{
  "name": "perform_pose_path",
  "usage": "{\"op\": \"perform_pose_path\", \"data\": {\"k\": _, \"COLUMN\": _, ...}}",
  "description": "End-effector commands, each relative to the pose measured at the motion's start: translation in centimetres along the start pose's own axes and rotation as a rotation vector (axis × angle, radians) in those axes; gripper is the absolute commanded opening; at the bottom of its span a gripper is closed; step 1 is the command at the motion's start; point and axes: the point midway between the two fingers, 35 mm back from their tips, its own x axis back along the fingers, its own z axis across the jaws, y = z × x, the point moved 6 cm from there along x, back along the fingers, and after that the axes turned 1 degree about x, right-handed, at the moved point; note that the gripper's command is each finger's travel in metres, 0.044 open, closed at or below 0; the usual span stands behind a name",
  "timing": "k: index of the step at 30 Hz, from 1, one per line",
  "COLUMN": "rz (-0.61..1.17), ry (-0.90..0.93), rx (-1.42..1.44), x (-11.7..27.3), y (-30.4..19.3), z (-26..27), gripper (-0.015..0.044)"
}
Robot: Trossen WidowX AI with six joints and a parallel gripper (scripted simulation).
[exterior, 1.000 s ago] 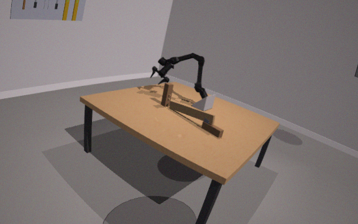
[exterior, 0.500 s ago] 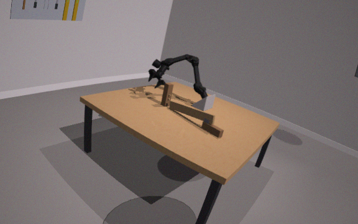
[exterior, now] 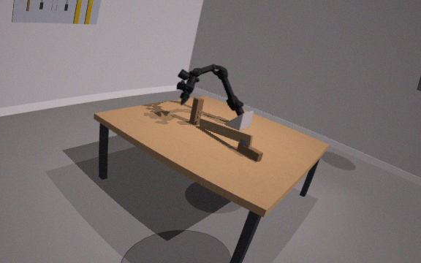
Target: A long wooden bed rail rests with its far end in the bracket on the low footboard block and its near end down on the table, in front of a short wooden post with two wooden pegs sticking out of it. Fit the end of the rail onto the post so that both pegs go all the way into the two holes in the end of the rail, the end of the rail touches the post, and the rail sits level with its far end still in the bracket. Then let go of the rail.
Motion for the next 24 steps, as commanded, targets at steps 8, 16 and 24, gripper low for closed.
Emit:
{"op": "perform_pose_path", "data": {"k": 8, "rz": 0.158, "ry": 0.056, "rx": 0.657, "x": -2.4, "y": -4.7, "z": 8.5, "gripper": 0.0440}}
{"op": "perform_pose_path", "data": {"k": 16, "rz": 0.548, "ry": -0.067, "rx": 1.380, "x": -6.0, "y": -12.9, "z": 10.8, "gripper": 0.0440}}
{"op": "perform_pose_path", "data": {"k": 24, "rz": 0.915, "ry": -0.075, "rx": 2.081, "x": -7.8, "y": -19.2, "z": 12.3, "gripper": 0.0440}}
